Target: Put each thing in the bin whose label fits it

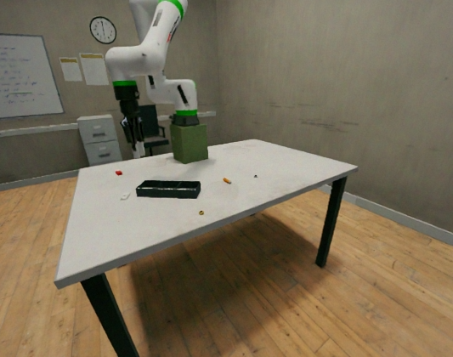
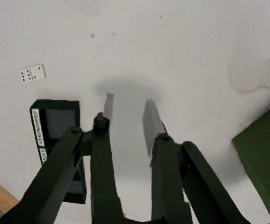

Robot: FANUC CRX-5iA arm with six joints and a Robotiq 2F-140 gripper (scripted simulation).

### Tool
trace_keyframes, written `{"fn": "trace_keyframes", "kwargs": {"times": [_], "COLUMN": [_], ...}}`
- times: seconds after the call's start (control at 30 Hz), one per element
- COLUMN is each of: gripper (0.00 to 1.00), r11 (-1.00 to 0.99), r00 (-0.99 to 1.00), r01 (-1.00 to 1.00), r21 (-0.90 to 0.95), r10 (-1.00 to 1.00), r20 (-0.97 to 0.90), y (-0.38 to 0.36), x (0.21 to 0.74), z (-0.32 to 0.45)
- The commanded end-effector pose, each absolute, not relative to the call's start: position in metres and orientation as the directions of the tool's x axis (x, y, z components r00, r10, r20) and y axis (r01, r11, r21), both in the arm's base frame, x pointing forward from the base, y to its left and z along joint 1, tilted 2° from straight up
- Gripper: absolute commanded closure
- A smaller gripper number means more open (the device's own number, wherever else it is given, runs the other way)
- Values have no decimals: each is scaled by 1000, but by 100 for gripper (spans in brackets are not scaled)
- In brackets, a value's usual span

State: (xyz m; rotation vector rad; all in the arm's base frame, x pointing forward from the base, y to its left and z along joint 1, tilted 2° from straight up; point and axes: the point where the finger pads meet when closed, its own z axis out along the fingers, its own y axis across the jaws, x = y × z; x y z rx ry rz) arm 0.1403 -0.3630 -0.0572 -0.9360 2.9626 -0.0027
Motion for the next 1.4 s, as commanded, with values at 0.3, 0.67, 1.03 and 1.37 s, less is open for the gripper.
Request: {"fn": "trace_keyframes", "kwargs": {"times": [0.3,0.67,1.03,1.37], "gripper": [69,69,69,69], "r11": [992,1000,1000,1000], "r00": [-991,-1000,-1000,-1000], "r01": [-129,-4,-4,-4], "r21": [-4,-3,-3,-3], "r10": [-129,-4,-4,-4], "r20": [-29,-26,-26,-26], "y": [-392,-418,-430,-429], "x": [54,-31,-67,-64], "z": [-80,-102,-110,-110]}}
